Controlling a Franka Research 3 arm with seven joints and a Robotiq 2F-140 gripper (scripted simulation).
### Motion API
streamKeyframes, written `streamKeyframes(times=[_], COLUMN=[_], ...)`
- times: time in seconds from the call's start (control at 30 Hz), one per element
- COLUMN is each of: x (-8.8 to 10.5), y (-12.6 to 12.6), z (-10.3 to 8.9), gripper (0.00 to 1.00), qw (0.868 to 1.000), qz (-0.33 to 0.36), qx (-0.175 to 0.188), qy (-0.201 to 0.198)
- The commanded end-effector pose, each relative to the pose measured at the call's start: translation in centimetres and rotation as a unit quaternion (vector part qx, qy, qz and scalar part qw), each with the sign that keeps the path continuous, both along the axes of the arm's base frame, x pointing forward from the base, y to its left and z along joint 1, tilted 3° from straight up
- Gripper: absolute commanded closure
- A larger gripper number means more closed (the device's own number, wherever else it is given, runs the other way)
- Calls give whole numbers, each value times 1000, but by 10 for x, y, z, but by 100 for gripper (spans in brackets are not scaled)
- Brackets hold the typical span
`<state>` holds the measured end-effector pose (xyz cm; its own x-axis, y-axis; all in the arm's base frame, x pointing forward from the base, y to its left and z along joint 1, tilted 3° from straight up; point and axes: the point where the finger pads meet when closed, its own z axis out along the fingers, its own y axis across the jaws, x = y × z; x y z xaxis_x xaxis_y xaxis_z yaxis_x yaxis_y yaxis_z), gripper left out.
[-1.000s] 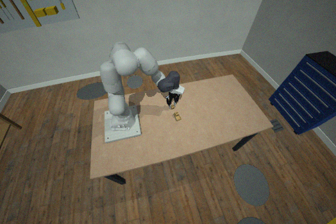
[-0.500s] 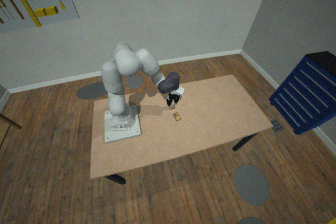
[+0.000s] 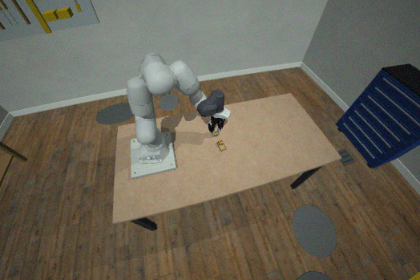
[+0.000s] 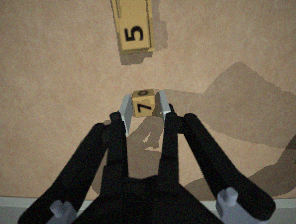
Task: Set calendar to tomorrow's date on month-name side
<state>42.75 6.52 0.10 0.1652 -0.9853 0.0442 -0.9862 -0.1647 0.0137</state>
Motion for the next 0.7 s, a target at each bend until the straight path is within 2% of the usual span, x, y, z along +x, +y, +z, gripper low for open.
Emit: streamKeyframes(times=[0.0,0.5,0.53,0.67], x=[1,1,1,1], y=[1,1,1,1], z=[0,0,0,0], gripper=[71,71,83,83], qw=[1000,1000,1000,1000], qz=[0,0,0,0], qx=[0,0,0,0], qy=[-1,-1,-1,-1])
